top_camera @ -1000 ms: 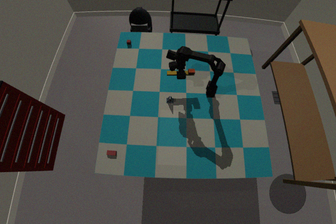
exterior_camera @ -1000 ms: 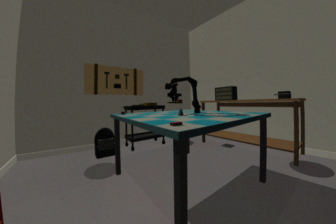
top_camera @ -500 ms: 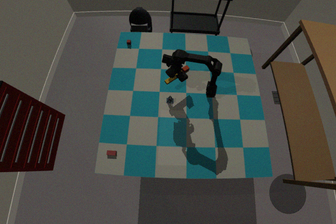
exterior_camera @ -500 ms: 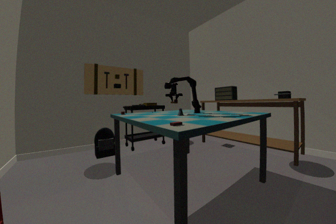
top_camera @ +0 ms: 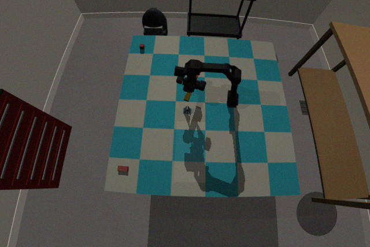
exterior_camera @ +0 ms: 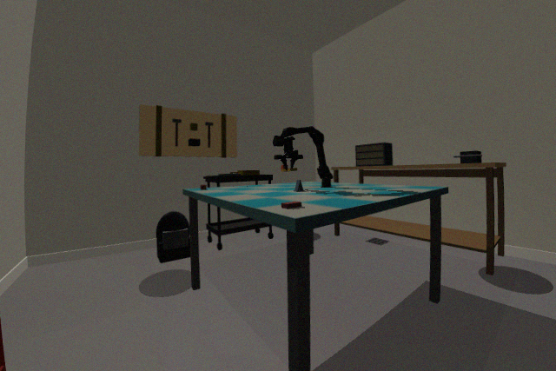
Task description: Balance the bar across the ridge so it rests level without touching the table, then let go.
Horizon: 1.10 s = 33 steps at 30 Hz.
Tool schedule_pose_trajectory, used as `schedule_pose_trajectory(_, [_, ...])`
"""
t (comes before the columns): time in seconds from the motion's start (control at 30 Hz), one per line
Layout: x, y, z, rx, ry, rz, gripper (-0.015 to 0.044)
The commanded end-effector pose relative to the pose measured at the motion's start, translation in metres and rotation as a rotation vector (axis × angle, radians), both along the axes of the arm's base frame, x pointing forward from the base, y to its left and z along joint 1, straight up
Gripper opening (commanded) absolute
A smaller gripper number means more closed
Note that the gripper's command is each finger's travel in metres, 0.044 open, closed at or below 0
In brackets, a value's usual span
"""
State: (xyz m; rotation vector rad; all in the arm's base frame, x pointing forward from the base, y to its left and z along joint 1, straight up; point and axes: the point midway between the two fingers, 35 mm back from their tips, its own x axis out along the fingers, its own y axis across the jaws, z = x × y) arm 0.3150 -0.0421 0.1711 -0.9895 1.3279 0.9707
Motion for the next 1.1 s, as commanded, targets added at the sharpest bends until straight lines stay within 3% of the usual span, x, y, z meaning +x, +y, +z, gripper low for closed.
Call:
schedule_pose_trajectory(0.0, [0.006, 0.012, 0.003, -0.002, -0.01, 0.16, 0.0])
schedule_pose_trajectory(1.07, [0.008, 0.11, 0.0, -0.022, -0.01, 1.439, 0.0])
